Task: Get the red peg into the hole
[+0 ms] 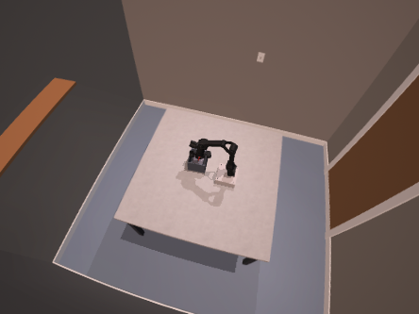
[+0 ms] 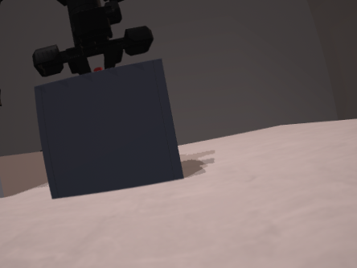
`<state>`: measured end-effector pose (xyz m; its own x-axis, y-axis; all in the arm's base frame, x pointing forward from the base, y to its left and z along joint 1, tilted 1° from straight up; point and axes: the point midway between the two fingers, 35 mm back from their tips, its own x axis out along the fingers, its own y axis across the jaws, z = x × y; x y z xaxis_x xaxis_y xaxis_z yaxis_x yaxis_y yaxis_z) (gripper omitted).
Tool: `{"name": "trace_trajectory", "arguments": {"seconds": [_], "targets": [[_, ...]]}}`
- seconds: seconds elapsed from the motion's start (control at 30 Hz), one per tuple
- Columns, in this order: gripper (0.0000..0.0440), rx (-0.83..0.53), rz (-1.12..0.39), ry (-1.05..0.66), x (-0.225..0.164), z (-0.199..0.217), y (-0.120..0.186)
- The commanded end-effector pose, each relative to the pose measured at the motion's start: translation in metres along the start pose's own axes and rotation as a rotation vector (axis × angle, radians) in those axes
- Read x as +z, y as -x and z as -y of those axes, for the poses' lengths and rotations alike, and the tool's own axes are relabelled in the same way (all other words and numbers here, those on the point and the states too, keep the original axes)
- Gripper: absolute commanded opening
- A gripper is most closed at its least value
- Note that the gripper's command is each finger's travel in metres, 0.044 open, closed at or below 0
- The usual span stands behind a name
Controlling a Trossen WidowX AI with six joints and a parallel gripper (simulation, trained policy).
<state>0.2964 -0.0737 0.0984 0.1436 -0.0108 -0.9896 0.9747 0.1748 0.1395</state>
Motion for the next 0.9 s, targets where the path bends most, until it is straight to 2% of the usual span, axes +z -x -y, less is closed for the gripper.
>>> {"name": "trace_trajectory", "arguments": {"seconds": [0.0,0.47,0.53,0.7,0.87], "targets": [[0.0,-0.002,-0.012,0.012,0.002,-0.001,-0.009],[0.0003,-0.022,-0.025,0.069,0.007,-0.002,-0.042],[0.0025,-0.034,-0.025,0.077,0.007,-0.002,-0.044],[0.0118,-0.053,-0.03,0.095,0.009,-0.002,-0.048],[0.0126,-0.051,-0.069,0.092,0.008,-0.004,-0.044]]}}
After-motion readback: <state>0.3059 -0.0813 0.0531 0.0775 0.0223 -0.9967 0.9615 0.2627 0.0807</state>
